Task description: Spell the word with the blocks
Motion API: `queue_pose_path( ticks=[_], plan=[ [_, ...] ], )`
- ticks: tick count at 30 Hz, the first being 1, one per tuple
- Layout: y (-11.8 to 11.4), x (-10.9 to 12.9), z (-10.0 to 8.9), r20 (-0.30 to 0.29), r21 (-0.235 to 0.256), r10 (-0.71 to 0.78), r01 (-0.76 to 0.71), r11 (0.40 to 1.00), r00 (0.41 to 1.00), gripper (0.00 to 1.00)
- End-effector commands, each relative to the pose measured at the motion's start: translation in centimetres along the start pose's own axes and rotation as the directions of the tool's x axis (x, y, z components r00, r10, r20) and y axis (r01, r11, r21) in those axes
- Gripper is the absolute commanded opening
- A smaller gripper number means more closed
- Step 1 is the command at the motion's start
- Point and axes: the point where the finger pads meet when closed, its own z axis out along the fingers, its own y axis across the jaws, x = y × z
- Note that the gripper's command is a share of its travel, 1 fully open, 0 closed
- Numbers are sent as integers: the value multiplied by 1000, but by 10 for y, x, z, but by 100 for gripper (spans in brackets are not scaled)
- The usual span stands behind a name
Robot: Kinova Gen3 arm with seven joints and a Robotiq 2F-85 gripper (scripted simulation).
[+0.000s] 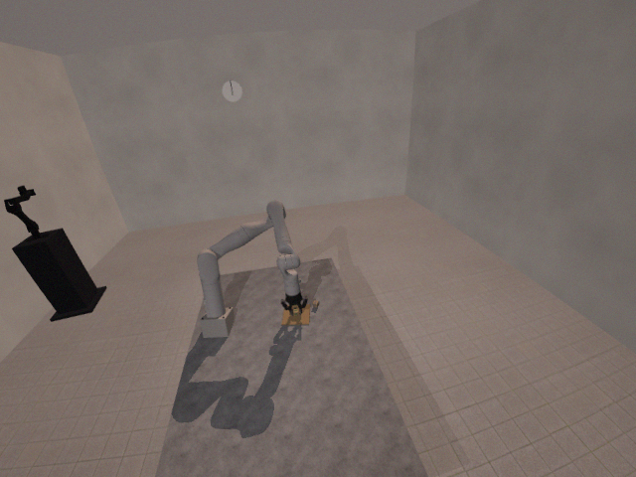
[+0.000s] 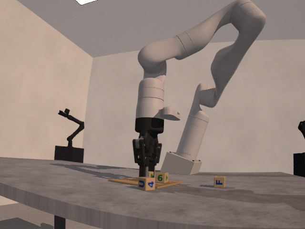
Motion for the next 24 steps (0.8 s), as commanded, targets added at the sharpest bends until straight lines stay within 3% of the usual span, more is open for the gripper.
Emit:
queue_pose_path(
  ticks=[1, 10, 24],
  plan=[
    [1, 0, -1, 0, -2, 0, 0, 1000, 1000, 41],
    [0, 0, -15, 0, -2, 0, 0, 1000, 1000, 41],
    [0, 0, -83, 0, -2, 0, 0, 1000, 1000, 41]
  ],
)
